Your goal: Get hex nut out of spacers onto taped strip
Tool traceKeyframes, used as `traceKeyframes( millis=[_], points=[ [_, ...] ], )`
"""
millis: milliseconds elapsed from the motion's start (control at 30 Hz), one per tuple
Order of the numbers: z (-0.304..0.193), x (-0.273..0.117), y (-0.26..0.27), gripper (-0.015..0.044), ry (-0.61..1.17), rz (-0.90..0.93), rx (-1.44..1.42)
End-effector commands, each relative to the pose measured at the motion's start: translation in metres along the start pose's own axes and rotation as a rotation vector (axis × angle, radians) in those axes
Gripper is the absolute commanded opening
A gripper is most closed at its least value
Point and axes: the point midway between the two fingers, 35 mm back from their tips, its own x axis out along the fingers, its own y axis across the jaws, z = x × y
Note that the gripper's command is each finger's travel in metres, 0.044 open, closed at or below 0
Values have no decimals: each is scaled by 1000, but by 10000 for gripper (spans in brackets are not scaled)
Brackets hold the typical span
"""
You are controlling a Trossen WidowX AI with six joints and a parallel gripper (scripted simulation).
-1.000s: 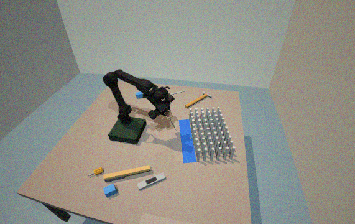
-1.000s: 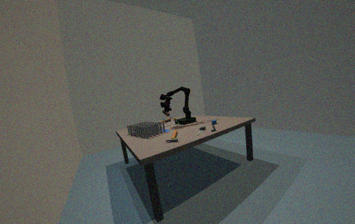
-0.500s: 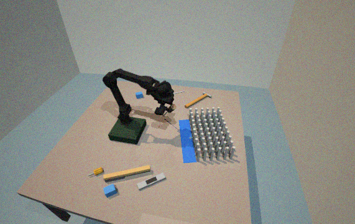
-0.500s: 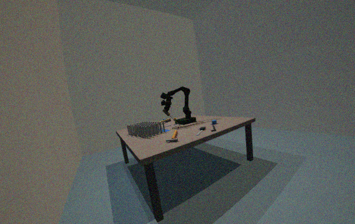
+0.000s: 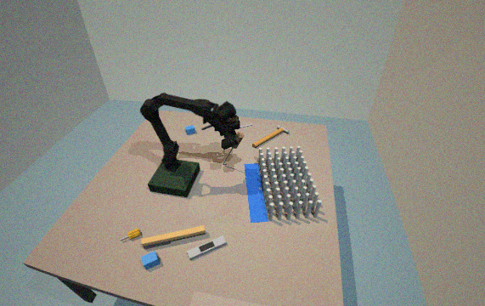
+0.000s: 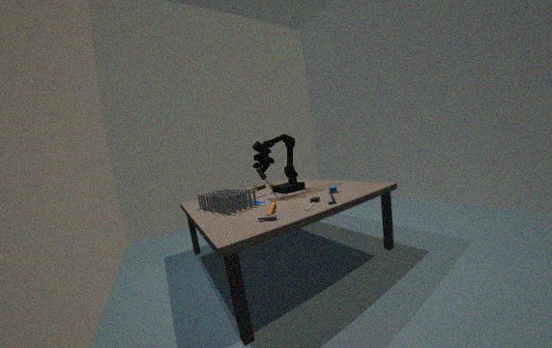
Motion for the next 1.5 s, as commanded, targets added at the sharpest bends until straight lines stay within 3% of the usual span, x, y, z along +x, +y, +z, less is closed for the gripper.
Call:
traceKeyframes(
  millis=[0, 1467],
  points=[
    [5, -1, 14, 0, -17, 10, -152],
    [-28, 20, 137, 0, -44, 95, -1634]
  ],
)
